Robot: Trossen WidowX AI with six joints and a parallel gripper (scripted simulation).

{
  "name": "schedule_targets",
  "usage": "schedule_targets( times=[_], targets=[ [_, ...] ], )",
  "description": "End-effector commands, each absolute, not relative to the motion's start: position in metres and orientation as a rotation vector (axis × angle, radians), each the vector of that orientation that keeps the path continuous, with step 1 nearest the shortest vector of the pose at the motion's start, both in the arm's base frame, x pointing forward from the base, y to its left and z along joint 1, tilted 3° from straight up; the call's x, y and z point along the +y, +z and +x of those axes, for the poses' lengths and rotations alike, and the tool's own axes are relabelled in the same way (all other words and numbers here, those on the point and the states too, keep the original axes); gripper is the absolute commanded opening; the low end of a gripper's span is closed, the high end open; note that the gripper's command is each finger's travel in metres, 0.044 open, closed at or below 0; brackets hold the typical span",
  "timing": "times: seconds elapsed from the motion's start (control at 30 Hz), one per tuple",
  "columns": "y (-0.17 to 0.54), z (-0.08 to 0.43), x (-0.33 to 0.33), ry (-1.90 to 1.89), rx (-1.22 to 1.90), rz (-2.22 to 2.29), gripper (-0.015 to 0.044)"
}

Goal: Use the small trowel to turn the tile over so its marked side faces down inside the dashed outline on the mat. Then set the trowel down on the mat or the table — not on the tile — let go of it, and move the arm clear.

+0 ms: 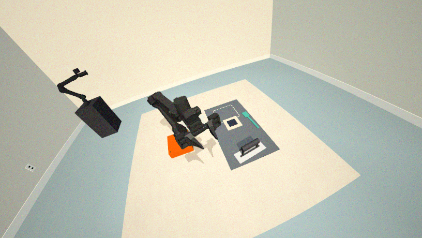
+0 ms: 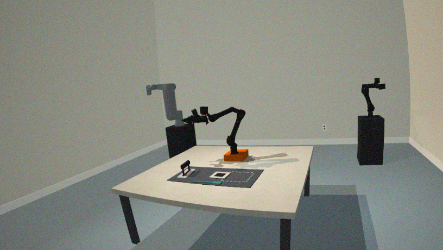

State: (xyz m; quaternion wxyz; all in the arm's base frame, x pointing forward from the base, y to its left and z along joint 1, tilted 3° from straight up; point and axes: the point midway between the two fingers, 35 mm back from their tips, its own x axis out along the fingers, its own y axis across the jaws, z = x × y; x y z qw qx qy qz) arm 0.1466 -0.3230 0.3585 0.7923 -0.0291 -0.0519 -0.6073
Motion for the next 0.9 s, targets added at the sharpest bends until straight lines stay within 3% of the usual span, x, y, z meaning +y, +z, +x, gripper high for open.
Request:
schedule_targets(
  times=[0.0, 0.87],
  targets=[
    [0.344, 0.173, -0.334, -1.245, 0.028, -0.051, 0.027],
    [0.247, 0.304, -0.349, -0.788, 0.813, -0.088, 0.027]
  ],
)
